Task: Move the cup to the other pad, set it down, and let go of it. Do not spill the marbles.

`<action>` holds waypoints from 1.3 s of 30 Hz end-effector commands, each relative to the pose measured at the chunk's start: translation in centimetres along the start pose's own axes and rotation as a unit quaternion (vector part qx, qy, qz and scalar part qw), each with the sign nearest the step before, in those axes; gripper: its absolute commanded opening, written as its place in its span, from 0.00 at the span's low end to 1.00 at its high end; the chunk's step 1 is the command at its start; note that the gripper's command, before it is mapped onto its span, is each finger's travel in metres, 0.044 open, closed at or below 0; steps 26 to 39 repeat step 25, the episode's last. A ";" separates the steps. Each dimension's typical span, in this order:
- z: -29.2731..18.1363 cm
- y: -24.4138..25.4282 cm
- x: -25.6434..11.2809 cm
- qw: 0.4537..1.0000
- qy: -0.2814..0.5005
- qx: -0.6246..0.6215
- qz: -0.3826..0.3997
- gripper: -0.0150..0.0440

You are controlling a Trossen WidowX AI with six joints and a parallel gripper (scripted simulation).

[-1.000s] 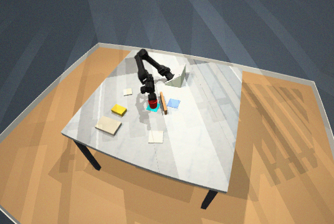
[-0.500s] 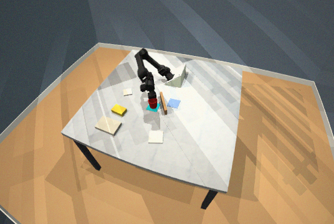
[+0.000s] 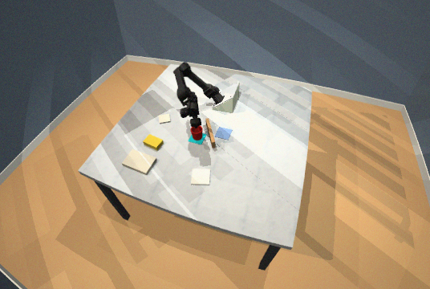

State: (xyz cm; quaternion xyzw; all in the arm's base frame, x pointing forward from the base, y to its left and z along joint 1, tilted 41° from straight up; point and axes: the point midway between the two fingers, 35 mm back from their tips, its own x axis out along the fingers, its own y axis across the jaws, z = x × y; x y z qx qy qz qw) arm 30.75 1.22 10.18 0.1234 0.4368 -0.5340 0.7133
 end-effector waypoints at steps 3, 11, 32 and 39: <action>0.0 0.1 -0.7 1.000 0.001 0.000 0.000 1.00; 0.1 0.2 -3.2 1.000 0.002 0.001 0.001 1.00; 0.5 0.1 -6.0 1.000 0.000 0.001 0.004 1.00; 0.5 0.1 -6.0 1.000 0.000 0.001 0.004 1.00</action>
